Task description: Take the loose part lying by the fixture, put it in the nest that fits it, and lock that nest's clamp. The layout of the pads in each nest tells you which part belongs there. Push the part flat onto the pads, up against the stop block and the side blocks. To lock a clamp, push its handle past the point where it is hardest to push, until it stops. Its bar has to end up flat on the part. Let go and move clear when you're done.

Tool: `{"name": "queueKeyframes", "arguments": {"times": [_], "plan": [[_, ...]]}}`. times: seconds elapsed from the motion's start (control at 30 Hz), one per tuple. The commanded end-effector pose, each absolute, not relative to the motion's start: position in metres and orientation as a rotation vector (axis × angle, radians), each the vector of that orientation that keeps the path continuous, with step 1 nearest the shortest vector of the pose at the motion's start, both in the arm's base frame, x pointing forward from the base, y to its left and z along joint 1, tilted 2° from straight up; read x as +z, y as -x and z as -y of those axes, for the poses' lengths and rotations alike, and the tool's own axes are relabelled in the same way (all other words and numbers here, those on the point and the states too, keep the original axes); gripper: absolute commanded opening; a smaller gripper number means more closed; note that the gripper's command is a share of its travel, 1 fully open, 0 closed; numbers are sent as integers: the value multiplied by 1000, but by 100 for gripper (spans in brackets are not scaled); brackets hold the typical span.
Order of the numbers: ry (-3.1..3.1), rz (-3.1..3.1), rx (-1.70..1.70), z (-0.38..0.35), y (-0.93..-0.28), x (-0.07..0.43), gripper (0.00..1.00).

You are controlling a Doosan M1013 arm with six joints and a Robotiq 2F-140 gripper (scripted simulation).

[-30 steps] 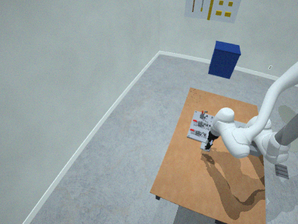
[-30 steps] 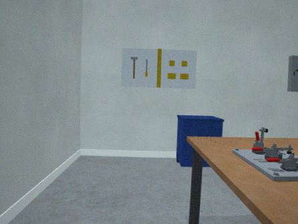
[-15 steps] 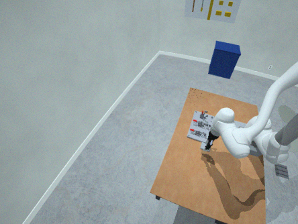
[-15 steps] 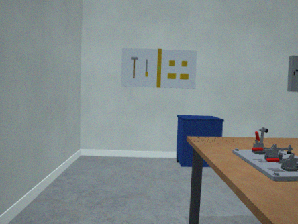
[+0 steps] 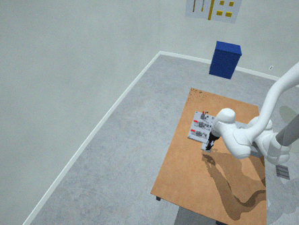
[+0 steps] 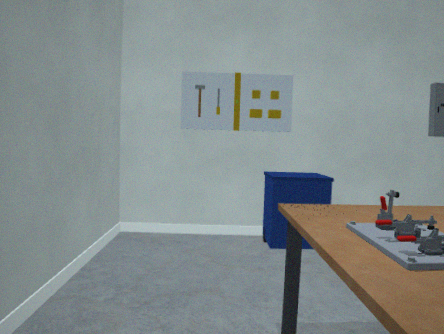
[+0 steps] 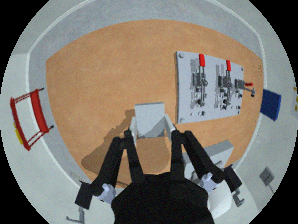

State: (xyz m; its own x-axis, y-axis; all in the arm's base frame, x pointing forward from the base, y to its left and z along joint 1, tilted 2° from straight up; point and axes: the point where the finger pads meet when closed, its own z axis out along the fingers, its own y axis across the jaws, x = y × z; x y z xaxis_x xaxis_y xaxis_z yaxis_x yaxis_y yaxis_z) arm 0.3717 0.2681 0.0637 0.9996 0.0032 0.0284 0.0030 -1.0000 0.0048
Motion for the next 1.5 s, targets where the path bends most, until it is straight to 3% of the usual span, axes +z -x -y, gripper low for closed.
{"name": "queueKeyframes", "arguments": {"times": [0.0,0.53,1.47], "plan": [[-3137,-5,44,-268,-372,64,10],[-3137,-5,44,-231,-372,63,10],[-3137,-5,44,19,-374,57,10]]}}
